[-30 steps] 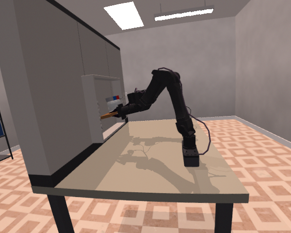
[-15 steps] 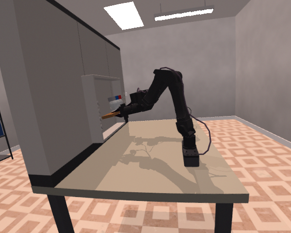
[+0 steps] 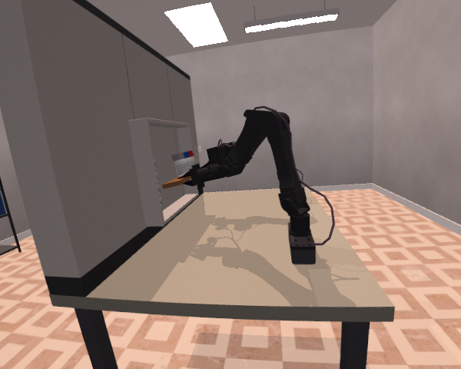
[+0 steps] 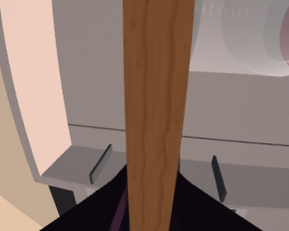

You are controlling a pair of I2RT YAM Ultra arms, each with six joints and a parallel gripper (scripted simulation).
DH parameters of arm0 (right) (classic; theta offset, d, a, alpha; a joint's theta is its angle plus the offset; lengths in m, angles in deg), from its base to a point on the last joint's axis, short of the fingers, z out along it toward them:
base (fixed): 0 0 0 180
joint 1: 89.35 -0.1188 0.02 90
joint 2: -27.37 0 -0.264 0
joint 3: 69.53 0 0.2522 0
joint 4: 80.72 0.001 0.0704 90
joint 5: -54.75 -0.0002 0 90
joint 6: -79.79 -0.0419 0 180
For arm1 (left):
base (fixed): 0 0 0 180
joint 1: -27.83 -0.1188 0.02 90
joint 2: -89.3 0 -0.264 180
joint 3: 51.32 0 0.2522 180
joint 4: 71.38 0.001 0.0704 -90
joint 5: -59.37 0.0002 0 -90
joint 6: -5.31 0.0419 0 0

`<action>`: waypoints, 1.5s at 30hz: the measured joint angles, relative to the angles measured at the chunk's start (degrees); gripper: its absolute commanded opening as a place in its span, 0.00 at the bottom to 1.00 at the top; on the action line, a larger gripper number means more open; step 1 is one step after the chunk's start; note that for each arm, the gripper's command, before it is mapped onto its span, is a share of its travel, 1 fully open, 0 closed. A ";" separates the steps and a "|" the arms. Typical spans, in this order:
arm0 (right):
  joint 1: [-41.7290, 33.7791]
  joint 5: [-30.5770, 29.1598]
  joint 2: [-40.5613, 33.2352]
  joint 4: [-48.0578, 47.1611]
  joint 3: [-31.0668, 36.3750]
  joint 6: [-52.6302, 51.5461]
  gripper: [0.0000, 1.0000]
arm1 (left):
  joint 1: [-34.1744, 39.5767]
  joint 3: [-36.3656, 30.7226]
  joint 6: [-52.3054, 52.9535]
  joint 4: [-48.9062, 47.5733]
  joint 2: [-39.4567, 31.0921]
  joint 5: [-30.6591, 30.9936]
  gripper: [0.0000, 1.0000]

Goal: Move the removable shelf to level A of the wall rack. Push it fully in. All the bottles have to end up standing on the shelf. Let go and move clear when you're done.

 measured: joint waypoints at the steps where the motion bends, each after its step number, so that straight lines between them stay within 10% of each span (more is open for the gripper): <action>1: -0.02 0.00 0.00 -0.04 0.02 0.00 0.00 | 0.00 -0.02 0.00 -0.04 0.00 0.00 0.00; 45: -0.15 -0.02 0.00 -1.86 0.98 0.20 0.00 | 0.13 -0.90 0.42 -1.79 0.00 -0.11 0.00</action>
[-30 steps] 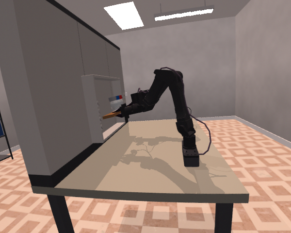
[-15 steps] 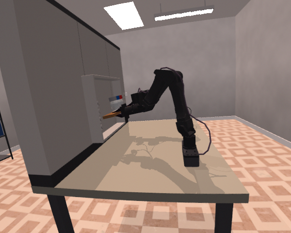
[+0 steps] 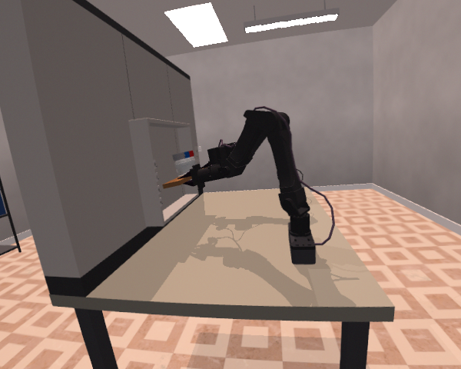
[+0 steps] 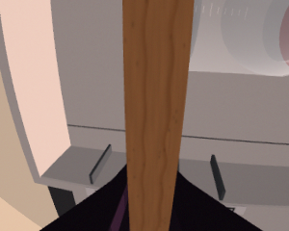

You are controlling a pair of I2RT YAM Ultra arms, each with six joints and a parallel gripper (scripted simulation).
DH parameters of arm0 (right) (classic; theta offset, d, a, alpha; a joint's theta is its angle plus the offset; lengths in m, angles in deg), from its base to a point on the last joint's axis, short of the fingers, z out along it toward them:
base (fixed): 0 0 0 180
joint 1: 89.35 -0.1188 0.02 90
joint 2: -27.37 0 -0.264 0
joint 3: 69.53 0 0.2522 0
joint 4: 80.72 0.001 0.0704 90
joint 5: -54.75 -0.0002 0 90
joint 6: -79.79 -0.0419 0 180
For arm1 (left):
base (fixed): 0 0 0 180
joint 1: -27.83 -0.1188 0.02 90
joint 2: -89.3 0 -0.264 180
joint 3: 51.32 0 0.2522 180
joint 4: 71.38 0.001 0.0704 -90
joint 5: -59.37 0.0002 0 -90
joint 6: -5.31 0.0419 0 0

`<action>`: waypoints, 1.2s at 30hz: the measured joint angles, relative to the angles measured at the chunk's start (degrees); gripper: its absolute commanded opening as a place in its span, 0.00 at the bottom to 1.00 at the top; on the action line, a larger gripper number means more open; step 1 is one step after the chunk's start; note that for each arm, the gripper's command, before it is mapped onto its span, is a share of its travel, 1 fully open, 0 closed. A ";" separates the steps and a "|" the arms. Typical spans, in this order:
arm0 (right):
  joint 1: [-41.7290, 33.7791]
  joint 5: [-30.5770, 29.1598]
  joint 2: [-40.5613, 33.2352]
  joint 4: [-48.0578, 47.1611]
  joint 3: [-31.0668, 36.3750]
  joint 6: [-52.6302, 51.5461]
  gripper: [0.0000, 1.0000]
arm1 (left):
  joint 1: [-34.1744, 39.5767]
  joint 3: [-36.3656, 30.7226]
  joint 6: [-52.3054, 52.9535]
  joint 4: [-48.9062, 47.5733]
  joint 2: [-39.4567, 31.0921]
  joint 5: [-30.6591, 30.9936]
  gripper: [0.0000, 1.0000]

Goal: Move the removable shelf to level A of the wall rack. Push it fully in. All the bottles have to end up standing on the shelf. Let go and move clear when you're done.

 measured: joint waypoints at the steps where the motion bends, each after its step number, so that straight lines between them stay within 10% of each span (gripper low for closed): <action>1: 0.00 0.00 0.00 -0.04 0.02 0.00 0.00 | 0.00 -0.02 0.00 -0.04 0.00 0.00 0.00; 36: -0.13 0.00 0.00 -1.55 0.76 0.22 0.00 | 0.02 -0.76 0.37 -1.57 0.00 -0.02 0.00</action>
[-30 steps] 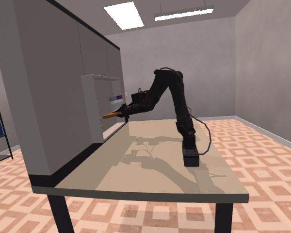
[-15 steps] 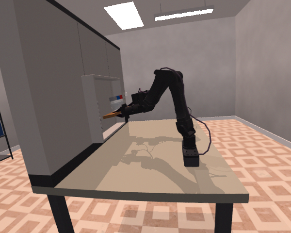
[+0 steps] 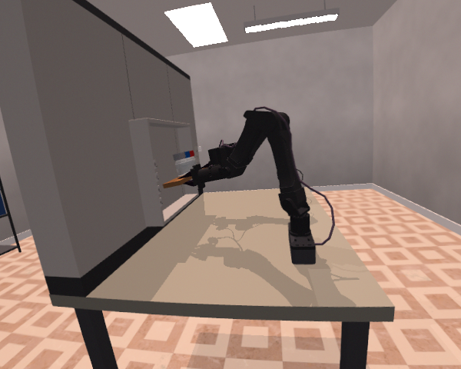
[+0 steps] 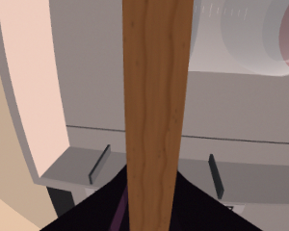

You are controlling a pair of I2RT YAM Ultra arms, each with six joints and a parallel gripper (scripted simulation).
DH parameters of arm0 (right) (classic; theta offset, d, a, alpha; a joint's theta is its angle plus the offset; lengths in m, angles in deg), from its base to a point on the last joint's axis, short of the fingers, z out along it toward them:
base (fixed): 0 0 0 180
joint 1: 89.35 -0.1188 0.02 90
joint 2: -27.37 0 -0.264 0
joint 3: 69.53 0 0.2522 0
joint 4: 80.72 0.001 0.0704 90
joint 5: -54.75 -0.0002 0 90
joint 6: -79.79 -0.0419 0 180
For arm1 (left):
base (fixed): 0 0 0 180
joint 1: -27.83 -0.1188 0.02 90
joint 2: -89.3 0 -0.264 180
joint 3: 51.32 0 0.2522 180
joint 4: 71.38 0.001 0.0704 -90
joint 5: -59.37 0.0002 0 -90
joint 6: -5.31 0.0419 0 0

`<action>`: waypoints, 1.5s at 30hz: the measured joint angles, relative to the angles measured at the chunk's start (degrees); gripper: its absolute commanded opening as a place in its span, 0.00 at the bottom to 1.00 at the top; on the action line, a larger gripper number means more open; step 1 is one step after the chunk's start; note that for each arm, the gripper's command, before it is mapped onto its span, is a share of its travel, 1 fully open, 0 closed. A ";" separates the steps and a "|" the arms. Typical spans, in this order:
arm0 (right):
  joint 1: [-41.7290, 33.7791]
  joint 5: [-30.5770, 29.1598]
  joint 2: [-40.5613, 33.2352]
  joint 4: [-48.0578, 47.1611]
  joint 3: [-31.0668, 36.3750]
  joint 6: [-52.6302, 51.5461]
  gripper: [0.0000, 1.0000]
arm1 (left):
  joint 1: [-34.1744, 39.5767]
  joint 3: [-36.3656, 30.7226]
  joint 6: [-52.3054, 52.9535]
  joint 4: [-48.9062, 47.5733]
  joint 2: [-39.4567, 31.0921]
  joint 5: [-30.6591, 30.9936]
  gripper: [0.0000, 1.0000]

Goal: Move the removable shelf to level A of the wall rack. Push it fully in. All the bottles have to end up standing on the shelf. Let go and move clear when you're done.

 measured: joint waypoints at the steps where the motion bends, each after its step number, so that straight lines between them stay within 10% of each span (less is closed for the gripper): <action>1: 0.00 0.00 0.00 -0.04 0.02 0.00 0.00 | 0.00 -0.02 0.02 -0.07 0.00 0.00 0.00; 45: -0.02 -0.24 3.85 -6.78 3.17 0.04 0.00 | 0.13 -2.27 -0.15 -6.97 4.90 -0.04 0.00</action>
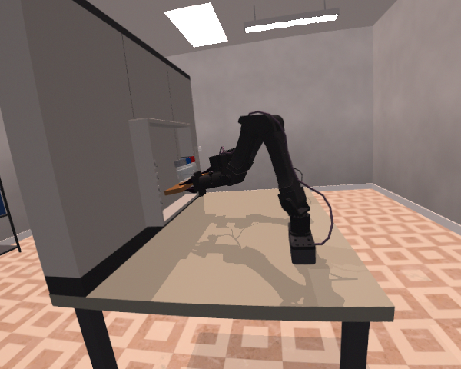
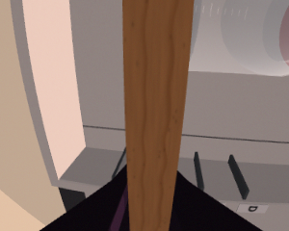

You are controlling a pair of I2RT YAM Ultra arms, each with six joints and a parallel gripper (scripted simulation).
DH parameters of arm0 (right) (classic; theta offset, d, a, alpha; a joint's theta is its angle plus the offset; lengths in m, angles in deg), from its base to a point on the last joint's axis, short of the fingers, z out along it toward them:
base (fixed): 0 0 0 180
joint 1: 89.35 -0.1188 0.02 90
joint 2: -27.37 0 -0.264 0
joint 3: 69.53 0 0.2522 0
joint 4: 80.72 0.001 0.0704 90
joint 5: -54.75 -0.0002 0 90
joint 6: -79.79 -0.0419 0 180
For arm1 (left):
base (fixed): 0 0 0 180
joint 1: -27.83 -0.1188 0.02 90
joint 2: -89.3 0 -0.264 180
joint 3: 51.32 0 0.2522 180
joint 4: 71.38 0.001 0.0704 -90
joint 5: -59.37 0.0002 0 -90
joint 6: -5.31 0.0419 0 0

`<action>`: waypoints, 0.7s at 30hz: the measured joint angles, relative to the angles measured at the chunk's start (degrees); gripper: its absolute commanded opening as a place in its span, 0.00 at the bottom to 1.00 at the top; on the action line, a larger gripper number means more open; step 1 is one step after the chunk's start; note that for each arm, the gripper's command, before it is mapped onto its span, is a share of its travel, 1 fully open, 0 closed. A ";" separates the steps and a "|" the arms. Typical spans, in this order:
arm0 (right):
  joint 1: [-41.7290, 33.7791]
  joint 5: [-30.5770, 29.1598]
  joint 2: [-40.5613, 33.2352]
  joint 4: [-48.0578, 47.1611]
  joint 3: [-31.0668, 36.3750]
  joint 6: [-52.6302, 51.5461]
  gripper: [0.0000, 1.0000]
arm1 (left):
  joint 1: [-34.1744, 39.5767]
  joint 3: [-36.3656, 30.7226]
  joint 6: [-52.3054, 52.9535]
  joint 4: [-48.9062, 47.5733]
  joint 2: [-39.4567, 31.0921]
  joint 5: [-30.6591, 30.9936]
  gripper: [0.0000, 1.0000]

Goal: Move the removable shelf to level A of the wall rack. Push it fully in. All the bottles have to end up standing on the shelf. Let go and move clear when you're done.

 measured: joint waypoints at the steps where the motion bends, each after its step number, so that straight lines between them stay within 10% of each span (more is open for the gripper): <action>1: 0.02 0.00 0.09 -0.17 0.04 0.00 0.00 | 0.00 -0.02 0.00 -0.17 0.09 -0.02 0.00; 21: 0.02 0.00 2.56 -4.15 1.44 0.02 0.00 | 0.00 -0.94 0.02 -4.11 2.97 -0.02 0.00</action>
